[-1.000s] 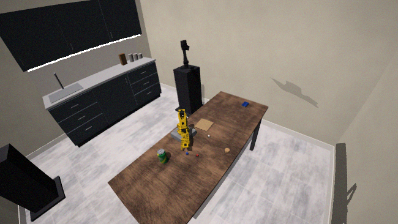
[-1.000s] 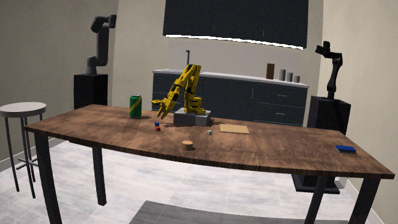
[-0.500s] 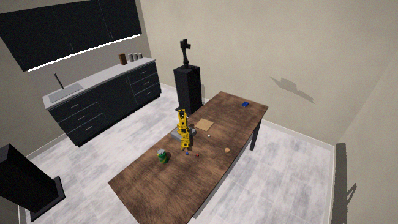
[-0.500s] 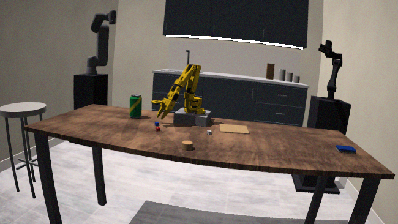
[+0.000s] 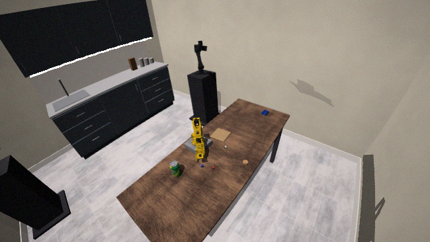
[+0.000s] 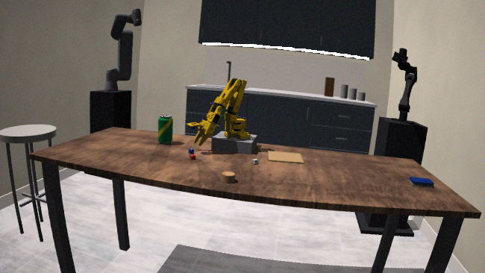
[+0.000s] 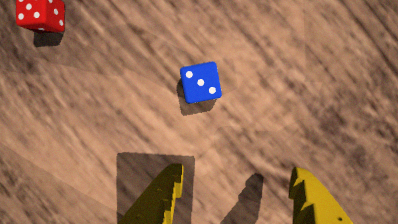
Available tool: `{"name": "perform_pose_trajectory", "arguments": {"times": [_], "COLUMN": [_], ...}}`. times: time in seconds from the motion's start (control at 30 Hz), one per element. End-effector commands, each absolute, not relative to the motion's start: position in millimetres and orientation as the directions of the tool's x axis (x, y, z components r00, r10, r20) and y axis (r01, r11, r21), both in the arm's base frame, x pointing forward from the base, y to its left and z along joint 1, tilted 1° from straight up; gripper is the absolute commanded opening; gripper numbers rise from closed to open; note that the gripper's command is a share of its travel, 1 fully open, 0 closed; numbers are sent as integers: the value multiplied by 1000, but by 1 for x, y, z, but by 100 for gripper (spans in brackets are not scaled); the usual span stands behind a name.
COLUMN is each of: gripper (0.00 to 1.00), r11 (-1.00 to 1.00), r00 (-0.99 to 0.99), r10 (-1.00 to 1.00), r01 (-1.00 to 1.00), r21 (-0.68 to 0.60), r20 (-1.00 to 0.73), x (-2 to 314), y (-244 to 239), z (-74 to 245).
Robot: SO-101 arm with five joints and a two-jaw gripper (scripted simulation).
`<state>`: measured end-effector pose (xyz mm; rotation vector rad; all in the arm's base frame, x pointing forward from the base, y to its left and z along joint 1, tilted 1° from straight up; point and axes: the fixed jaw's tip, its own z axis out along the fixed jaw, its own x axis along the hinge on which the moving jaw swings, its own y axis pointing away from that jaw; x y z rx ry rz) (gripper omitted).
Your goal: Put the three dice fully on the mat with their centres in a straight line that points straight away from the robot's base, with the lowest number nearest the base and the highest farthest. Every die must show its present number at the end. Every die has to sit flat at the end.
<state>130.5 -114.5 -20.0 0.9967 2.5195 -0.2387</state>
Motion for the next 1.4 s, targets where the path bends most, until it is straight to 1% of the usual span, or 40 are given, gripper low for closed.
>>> {"name": "perform_pose_trajectory", "arguments": {"times": [0.0,0.63,0.93,1.0,1.37], "gripper": [25,25,25,25,25], "r11": [717,729,817,817,894], "r00": [-637,-644,-721,-721,-789], "r10": [620,607,512,512,397], "r01": [697,685,577,577,447], "r21": [1,2,3,3,5], "r20": [-459,-466,-467,-467,-468], "x": [128,126,140,140,153], "y": [-113,-108,-88,-88,-66], "z": [-18,-19,-18,-18,-18]}}
